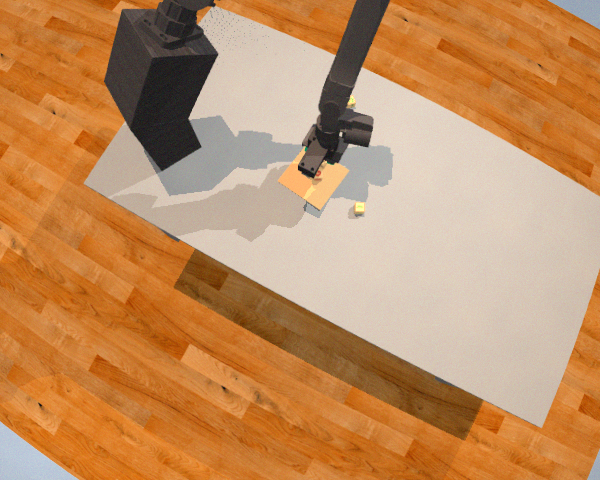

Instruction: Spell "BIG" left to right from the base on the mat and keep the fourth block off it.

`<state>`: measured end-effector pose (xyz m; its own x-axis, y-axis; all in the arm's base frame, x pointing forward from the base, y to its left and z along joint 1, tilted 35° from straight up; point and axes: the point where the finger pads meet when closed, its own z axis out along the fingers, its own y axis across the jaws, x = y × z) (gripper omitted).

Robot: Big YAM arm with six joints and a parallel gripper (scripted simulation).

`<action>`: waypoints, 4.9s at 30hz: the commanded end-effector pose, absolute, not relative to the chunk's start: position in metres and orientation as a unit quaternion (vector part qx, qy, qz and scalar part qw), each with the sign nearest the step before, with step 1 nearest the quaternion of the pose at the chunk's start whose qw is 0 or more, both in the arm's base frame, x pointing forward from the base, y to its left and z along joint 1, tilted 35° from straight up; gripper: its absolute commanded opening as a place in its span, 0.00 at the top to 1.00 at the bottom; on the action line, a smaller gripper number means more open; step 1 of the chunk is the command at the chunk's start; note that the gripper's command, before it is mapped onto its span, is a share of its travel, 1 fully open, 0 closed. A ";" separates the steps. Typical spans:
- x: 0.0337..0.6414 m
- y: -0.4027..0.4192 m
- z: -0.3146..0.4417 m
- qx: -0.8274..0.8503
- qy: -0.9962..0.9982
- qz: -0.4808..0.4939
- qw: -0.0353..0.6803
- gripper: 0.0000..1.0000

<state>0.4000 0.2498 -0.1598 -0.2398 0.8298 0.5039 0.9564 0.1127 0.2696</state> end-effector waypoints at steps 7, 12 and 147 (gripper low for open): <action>0.399 0.251 -0.161 -0.607 -0.737 -0.276 0.113 0.61; 0.400 0.255 -0.164 -0.606 -0.737 -0.277 0.114 0.61; 0.388 0.202 -0.109 -0.630 -0.718 -0.273 0.118 0.80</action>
